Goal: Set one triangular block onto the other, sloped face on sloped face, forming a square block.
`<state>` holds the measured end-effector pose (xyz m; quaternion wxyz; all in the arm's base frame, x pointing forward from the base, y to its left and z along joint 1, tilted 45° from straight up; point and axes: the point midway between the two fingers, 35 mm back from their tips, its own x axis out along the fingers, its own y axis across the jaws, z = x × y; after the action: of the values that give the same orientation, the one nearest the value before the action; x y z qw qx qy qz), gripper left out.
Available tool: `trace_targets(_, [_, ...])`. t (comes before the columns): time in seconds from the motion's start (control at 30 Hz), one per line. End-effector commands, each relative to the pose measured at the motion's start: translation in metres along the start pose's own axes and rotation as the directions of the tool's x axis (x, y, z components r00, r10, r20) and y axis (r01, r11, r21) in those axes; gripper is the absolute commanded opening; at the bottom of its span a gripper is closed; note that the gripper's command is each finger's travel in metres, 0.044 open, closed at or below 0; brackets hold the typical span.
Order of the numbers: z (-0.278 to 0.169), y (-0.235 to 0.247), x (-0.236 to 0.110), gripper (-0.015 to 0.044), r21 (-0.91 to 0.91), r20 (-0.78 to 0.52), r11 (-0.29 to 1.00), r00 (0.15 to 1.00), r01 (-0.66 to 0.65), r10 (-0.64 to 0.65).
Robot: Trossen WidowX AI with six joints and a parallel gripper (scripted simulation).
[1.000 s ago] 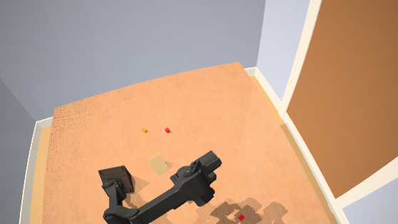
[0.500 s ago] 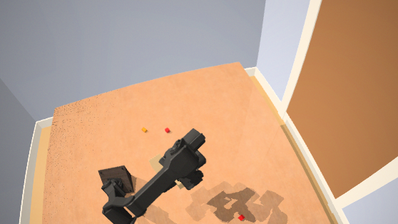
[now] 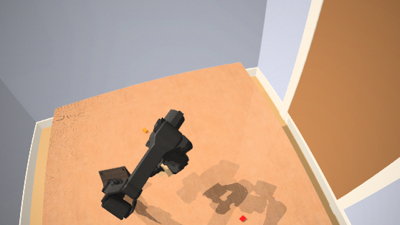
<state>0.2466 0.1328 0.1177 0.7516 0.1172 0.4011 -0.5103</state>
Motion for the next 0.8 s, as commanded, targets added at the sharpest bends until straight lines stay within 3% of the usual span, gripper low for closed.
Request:
trace_targets(0.0, [-0.022, -0.006, -0.004, 0.0000, -0.003, 0.012, 1.000, 1.000, 0.011, -0.011])
trace_targets(0.3, [-0.032, -0.010, -0.003, 0.0000, -0.002, 0.020, 1.000, 1.000, 0.014, -0.014])
trace_targets(0.77, [-0.056, -0.015, 0.057, 0.0000, 0.008, 0.005, 0.999, 0.999, 0.034, -0.034])
